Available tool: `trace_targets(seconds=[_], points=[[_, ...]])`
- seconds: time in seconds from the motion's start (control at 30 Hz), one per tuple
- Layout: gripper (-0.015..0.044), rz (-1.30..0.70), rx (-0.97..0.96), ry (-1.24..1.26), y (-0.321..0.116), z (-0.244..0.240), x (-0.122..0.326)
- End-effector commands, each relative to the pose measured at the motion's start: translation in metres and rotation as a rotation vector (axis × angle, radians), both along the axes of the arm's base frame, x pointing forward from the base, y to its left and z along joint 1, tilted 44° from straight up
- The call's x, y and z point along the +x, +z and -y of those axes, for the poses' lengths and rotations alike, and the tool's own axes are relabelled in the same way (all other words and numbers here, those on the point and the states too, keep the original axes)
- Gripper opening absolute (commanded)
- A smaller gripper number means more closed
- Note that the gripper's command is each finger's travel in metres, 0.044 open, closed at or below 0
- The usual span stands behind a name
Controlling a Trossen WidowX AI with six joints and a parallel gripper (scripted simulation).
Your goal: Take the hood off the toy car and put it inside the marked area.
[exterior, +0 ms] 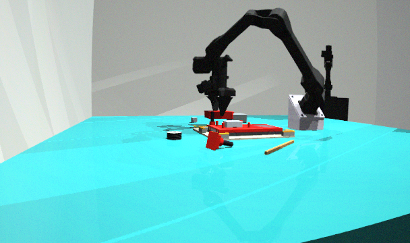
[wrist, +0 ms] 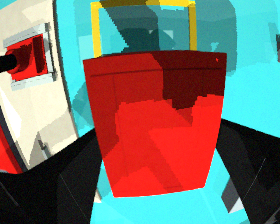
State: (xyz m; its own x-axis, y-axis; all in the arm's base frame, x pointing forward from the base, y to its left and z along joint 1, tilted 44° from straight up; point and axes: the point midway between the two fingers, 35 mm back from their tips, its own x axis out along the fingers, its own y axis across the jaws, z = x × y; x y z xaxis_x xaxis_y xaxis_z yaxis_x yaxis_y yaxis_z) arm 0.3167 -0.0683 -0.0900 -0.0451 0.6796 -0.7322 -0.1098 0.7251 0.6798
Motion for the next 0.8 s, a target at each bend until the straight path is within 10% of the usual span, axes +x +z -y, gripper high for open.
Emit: trace_targets(seconds=[0.0, 0.77], points=[[0.0000, -0.008, 0.006, -0.004, -0.0030, -0.0039, -0.0026], [0.0000, -0.008, 0.007, -0.004, -0.0103, -0.0114, -0.0039]])
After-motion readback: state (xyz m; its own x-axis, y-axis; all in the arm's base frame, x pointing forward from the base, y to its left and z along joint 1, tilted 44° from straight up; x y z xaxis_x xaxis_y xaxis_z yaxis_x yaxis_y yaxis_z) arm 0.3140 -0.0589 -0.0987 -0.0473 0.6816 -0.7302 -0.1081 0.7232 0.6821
